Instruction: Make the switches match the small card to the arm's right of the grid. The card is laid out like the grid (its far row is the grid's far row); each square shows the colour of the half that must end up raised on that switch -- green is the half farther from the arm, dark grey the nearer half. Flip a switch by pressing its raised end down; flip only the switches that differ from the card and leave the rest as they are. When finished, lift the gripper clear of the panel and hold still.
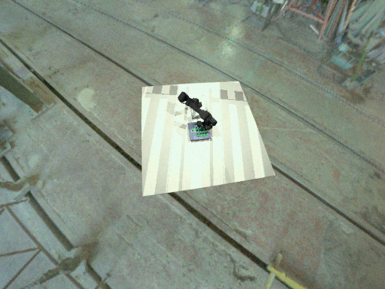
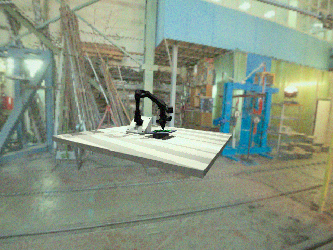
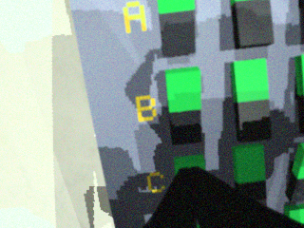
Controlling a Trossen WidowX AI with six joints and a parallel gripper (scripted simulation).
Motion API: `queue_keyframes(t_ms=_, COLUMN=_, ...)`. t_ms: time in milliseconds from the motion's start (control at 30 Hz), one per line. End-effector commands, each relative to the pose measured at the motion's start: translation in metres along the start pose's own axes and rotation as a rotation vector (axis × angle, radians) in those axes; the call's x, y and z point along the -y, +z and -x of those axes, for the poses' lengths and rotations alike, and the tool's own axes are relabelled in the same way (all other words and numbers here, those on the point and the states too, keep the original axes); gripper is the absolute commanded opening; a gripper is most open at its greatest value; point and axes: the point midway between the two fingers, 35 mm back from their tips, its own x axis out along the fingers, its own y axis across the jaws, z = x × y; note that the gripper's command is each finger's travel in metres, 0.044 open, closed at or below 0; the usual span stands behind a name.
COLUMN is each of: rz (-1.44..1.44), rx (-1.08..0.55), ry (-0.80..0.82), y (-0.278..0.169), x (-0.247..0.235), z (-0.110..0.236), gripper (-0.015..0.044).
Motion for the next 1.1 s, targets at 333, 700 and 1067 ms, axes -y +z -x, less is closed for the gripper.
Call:
queue_keyframes(t_ms=333, rz=0.005, rx=0.001, ry=-0.005, y=0.0, x=0.001, z=-0.003, gripper=0.0)
queue_keyframes(t_ms=700, rz=0.005, rx=0.001, ry=-0.005, y=0.0, x=0.001, z=-0.004, gripper=0.0)
queue_keyframes(t_ms=1067, rz=0.006, rx=0.026, ry=-0.002, y=-0.002, x=0.0, z=0.061, gripper=0.0)
